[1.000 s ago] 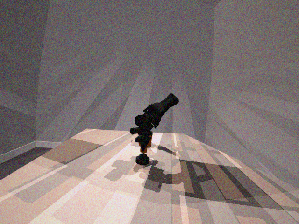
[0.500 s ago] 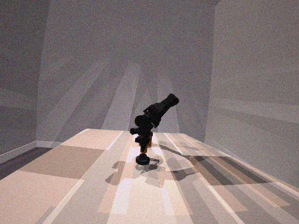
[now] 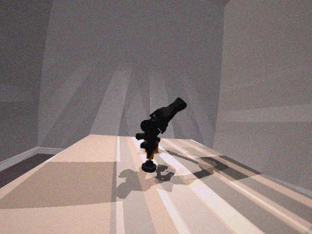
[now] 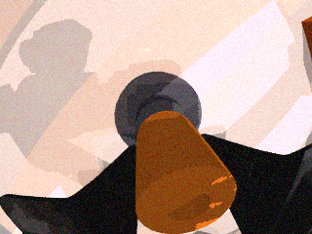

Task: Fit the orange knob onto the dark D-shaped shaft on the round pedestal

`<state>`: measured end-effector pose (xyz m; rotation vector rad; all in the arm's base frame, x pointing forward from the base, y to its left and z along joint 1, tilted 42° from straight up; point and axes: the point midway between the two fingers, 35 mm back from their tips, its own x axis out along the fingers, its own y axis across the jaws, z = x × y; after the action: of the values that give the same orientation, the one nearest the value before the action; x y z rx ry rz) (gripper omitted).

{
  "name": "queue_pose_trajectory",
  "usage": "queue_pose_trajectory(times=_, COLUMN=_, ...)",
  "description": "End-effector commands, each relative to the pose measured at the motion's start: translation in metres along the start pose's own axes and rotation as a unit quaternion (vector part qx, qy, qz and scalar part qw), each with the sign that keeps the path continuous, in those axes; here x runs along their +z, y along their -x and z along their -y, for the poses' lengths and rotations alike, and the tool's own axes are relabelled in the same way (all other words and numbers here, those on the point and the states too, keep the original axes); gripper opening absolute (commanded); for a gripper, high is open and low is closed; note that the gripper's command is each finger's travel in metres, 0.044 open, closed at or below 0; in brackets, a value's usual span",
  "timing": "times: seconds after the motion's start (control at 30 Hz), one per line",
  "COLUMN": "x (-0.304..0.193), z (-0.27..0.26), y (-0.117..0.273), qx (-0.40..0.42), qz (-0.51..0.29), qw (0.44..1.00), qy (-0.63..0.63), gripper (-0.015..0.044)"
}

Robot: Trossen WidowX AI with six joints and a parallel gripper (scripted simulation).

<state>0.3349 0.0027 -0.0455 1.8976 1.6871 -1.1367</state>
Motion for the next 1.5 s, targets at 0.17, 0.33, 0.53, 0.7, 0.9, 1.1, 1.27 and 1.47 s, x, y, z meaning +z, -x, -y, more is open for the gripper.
queue_pose_trajectory(times=0.17, x=0.0004, z=0.0000, y=-0.0009, qx=0.001, qz=0.000, qw=0.997, qy=-0.082, gripper=0.0000)
queue_pose_trajectory(times=0.33, x=0.0007, z=-0.0002, y=-0.0022, qx=0.001, qz=0.000, qw=0.997, qy=-0.082, gripper=0.0000)
queue_pose_trajectory(times=0.53, x=0.0003, z=-0.0005, y=-0.0039, qx=0.001, qz=0.000, qw=0.997, qy=-0.082, gripper=0.0000)
queue_pose_trajectory(times=0.7, x=0.0003, z=-0.0005, y=-0.0033, qx=0.001, qz=0.000, qw=0.997, qy=-0.082, gripper=0.0000)
queue_pose_trajectory(times=0.9, x=0.0002, z=-0.0005, y=-0.0037, qx=0.001, qz=0.000, qw=0.997, qy=-0.071, gripper=0.0000)
queue_pose_trajectory(times=1.1, x=0.0002, z=-0.0005, y=-0.0037, qx=0.001, qz=0.000, qw=0.997, qy=-0.071, gripper=0.0000)
queue_pose_trajectory(times=1.27, x=0.0002, z=-0.0005, y=-0.0037, qx=0.001, qz=0.000, qw=0.997, qy=-0.071, gripper=0.0000)
queue_pose_trajectory(times=1.47, x=0.0002, z=-0.0005, y=-0.0037, qx=0.001, qz=0.000, qw=0.997, qy=-0.071, gripper=0.0000)
